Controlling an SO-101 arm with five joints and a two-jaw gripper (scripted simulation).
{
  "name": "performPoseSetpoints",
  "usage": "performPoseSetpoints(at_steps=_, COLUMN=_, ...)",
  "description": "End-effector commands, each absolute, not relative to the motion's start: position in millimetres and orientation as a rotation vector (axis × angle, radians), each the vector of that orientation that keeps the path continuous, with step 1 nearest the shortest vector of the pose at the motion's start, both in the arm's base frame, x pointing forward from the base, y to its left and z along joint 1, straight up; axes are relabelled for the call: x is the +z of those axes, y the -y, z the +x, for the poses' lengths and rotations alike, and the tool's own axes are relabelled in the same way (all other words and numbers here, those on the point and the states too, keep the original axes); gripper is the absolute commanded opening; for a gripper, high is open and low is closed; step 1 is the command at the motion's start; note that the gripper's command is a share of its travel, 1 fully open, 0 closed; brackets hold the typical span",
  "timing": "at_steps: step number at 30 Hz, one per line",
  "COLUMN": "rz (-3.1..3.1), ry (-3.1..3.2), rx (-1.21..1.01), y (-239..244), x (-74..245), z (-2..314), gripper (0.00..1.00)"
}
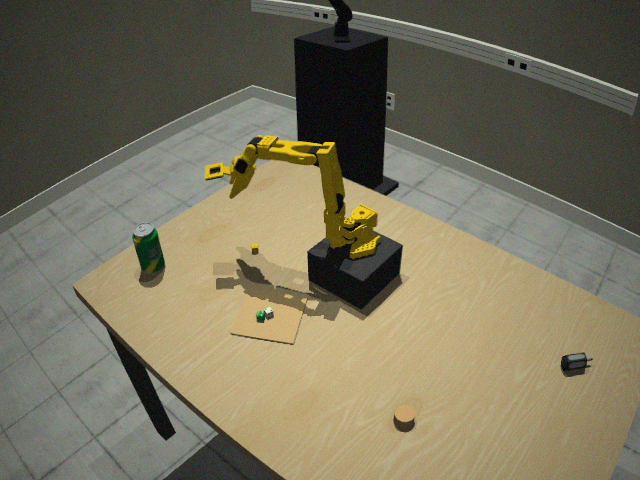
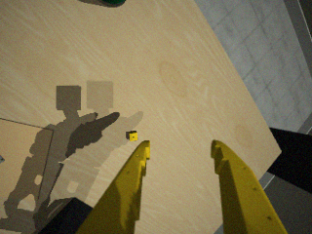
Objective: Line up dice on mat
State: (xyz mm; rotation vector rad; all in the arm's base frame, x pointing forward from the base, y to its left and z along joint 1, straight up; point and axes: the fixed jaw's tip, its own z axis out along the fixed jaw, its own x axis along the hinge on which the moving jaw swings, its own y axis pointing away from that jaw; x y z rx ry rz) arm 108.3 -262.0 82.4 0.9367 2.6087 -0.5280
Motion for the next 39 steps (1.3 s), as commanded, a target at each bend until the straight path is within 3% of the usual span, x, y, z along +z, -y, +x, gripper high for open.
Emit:
performPoseSetpoints(at_steps=1, rz=0.939, ry=-2.621, rx=-0.519, y=263, x=80, z=107, gripper=0.25)
performPoseSetpoints(at_steps=7, rz=0.955, ry=-2.667, rx=-0.460, y=260, x=65, z=106, gripper=0.25)
performPoseSetpoints(at_steps=24, rz=1.054, ry=-2.942, rx=-0.030, y=223, x=-27, z=91, gripper=0.25)
performPoseSetpoints(at_steps=39, rz=1.063, ry=-2.969, rx=0.022, y=217, x=-36, z=89, gripper=0.25)
